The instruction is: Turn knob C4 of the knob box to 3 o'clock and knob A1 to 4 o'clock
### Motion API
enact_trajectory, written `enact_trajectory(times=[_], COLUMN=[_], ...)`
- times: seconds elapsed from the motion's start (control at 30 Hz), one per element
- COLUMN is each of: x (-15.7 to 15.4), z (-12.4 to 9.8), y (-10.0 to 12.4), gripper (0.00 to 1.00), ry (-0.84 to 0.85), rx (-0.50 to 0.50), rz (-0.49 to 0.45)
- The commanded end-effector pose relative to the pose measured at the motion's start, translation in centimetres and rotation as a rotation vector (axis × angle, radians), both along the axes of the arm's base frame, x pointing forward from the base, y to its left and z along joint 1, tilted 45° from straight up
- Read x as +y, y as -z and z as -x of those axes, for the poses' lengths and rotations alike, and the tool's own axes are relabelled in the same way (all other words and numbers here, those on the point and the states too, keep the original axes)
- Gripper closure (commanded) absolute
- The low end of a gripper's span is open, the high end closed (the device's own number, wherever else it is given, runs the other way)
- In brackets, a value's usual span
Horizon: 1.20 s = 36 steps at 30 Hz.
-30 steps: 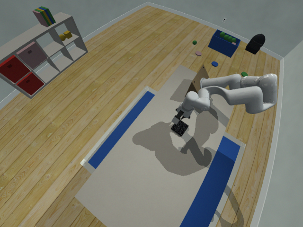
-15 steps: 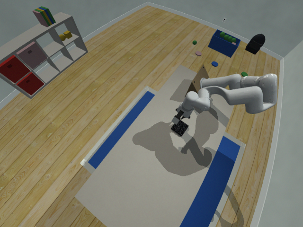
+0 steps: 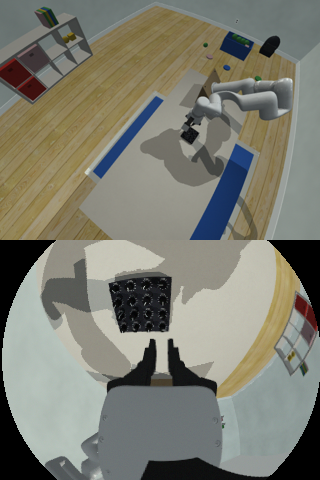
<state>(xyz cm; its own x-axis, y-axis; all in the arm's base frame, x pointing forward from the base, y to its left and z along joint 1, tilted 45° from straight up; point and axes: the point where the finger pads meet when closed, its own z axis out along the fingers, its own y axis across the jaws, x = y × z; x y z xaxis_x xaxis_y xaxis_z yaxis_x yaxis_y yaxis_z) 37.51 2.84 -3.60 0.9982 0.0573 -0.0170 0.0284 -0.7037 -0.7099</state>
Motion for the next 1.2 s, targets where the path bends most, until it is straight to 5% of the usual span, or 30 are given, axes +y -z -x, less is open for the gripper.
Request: enact_trajectory(times=[0.0,1.17], x=[0.0,2.5], z=[-0.1,0.0], y=[0.0,2.5], gripper=[0.81,0.81], ry=[0.001,0.001], rx=[-0.003,-0.003], rz=[0.001,0.001])
